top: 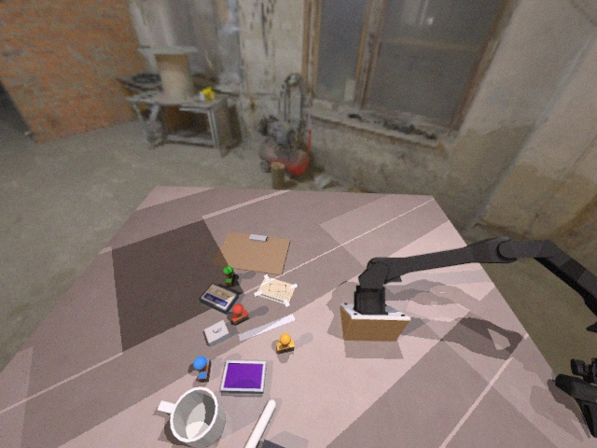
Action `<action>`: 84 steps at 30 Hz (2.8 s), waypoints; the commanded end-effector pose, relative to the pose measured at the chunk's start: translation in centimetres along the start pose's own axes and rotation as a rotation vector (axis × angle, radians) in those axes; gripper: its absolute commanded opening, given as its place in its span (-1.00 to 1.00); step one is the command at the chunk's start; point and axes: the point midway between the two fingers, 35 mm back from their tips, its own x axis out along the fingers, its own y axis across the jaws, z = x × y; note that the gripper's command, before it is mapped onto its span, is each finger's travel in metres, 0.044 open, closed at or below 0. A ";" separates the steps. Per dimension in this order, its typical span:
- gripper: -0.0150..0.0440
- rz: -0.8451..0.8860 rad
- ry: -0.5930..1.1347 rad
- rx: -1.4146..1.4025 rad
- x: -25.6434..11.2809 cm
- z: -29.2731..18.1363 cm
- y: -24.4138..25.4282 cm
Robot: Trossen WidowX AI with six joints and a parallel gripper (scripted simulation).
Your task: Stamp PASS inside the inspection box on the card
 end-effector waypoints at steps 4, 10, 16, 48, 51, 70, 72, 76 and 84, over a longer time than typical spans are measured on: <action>0.86 -0.001 0.001 0.000 -1.9 -2.1 -0.7; 0.78 0.007 0.001 0.017 -1.7 -2.6 -0.5; 0.26 0.017 0.042 0.323 -2.9 -12.3 0.3; 0.26 0.271 0.406 2.071 -11.1 -50.6 42.1; 0.26 0.313 0.439 2.239 -11.8 -50.5 47.7; 0.26 0.626 0.842 3.173 -17.9 -38.5 75.1; 0.26 0.682 0.916 3.263 -18.7 -36.0 77.3; 0.26 0.787 1.055 3.400 -20.2 -31.5 80.7; 0.26 1.145 1.504 3.640 -24.4 -18.6 86.7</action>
